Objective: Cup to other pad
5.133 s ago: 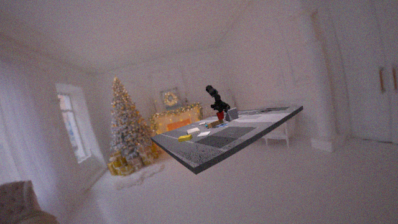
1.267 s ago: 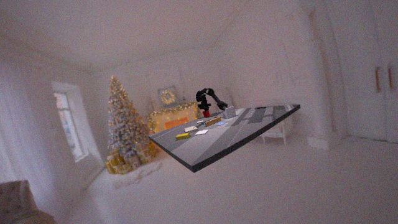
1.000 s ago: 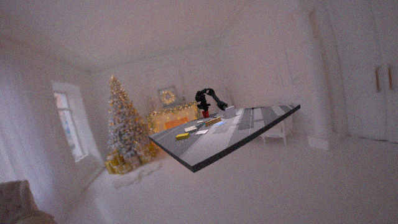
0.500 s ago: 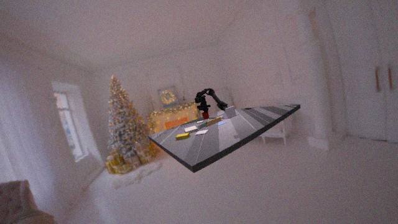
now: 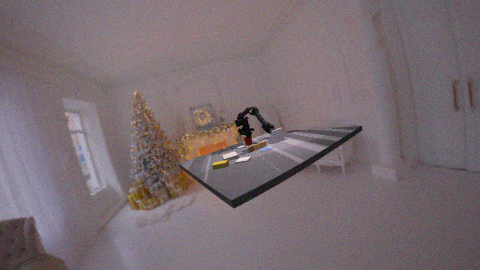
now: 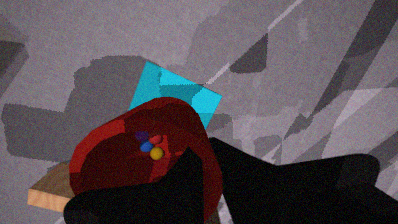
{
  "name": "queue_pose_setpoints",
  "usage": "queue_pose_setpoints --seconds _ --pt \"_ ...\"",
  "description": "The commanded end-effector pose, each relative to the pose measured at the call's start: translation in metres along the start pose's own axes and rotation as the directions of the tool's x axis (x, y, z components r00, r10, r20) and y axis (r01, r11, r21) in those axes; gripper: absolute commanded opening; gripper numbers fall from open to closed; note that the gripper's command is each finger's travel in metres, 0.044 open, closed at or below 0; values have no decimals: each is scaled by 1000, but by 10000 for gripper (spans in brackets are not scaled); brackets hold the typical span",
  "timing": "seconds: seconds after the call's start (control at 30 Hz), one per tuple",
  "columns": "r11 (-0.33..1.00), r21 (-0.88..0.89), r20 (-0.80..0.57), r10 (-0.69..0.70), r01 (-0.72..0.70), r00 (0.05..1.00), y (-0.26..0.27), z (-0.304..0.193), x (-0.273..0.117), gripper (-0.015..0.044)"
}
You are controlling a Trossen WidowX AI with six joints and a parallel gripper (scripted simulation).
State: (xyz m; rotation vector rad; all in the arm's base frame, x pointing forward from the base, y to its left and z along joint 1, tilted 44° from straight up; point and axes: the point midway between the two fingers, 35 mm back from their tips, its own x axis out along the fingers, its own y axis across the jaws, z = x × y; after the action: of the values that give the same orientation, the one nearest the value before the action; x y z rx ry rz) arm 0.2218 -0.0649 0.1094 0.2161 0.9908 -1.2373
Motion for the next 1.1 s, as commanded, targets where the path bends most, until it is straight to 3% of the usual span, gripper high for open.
queue_pose_setpoints --seconds 0.0,1.07 --pt "1000 -10 4 -6 6 1000 -2 -1 6 0" --pt "1000 1 3 -2 2 1000 -2 1 32 0"
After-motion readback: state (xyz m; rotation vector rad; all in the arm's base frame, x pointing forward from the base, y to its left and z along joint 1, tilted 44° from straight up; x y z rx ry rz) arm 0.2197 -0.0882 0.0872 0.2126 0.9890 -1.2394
